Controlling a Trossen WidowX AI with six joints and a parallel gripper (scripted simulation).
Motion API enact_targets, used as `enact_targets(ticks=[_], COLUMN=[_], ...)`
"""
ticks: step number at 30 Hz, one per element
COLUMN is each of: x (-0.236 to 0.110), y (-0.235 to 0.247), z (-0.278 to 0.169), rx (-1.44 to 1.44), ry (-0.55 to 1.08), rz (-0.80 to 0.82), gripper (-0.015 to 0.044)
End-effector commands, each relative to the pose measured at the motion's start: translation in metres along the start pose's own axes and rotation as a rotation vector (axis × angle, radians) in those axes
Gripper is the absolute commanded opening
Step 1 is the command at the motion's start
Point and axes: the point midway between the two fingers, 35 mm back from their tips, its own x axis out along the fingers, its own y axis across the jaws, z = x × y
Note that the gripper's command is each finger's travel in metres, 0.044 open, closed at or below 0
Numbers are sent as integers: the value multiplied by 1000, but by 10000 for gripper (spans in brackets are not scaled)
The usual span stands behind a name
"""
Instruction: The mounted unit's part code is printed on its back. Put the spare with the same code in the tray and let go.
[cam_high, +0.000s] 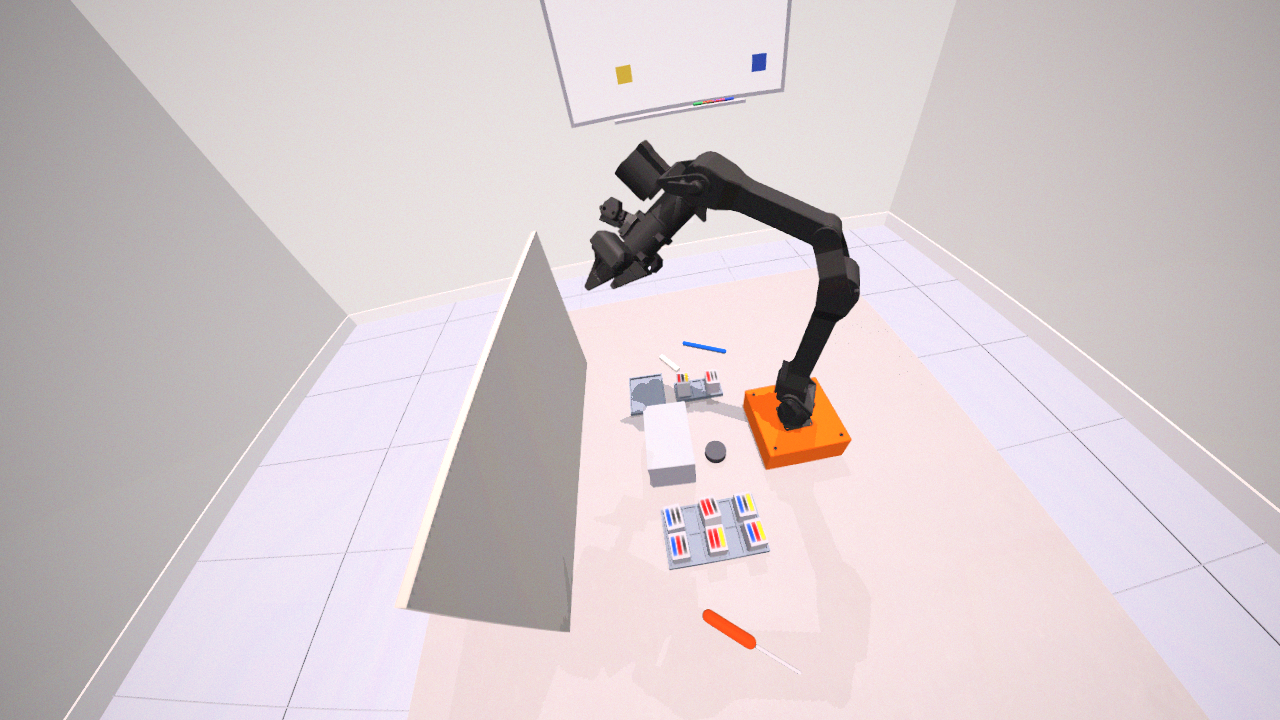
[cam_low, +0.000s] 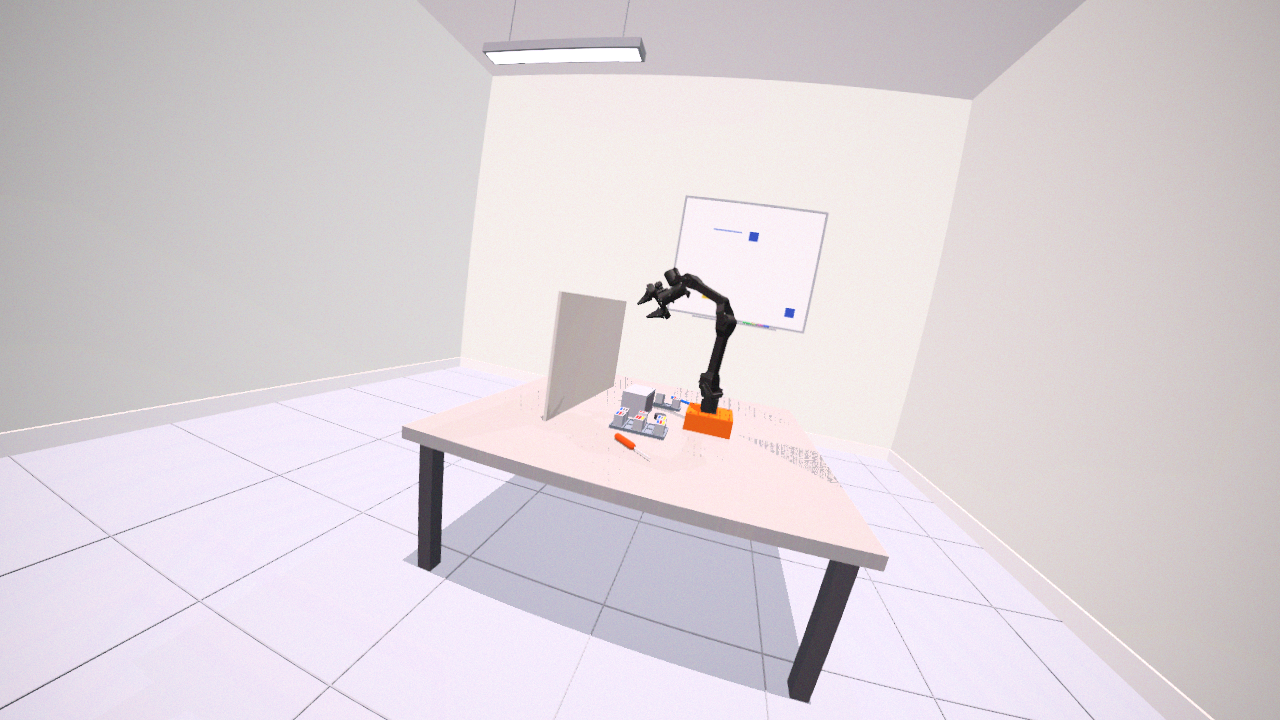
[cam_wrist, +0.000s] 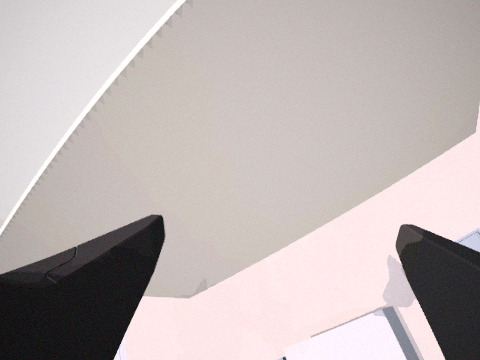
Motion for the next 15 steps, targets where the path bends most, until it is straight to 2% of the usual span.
enact_targets(ticks=[1, 5, 9, 12, 15], x=[52, 103, 140, 157, 160], y=[-3, -4, -7, -10, -11], z=[-32, -78, -130, -167, -175], rx=[-84, -225, -411, -566, -605], ry=[190, 408, 633, 792, 829], rz=[-88, -196, -304, -377, -393], gripper=[440, 440, 440, 440, 440])
